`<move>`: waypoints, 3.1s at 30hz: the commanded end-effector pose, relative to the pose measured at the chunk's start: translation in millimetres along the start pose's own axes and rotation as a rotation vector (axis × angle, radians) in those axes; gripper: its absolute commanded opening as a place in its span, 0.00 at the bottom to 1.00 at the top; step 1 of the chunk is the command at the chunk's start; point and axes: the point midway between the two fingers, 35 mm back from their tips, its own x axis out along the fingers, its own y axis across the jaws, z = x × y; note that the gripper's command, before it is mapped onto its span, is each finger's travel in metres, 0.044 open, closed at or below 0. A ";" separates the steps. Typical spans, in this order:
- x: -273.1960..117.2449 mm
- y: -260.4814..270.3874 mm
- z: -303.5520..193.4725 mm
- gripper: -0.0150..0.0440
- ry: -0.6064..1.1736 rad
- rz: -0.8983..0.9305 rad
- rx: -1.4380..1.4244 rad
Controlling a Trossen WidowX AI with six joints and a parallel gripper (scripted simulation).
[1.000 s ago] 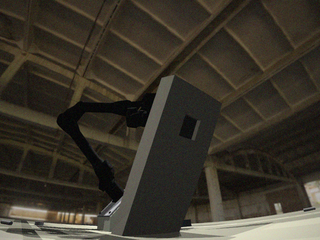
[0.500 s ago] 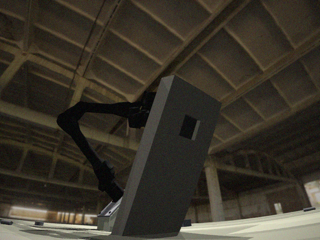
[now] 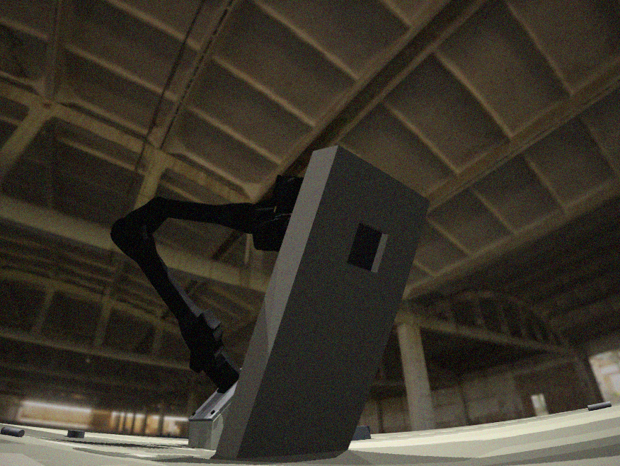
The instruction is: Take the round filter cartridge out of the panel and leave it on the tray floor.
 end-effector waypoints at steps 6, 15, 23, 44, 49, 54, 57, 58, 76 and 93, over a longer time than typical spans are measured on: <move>9.0 -4.4 0.1 0.43 0.001 -0.002 -0.015; 9.0 -7.0 -0.6 0.43 0.001 -0.002 -0.015; 9.0 -5.7 -0.7 0.43 0.001 -0.002 -0.015; 9.0 -1.2 -1.1 0.43 0.001 -0.002 -0.015; 10.0 -1.2 -1.1 0.43 0.001 -0.002 -0.015; 12.0 -1.6 -1.1 0.43 0.001 -0.002 -0.015; 12.0 -2.0 -1.1 0.43 0.001 -0.002 -0.015; 12.0 -2.2 -1.1 0.43 0.001 -0.002 -0.015; 12.0 -4.8 -0.4 0.43 0.001 -0.002 -0.015; 12.0 -3.3 -0.2 0.43 0.001 -0.002 -0.015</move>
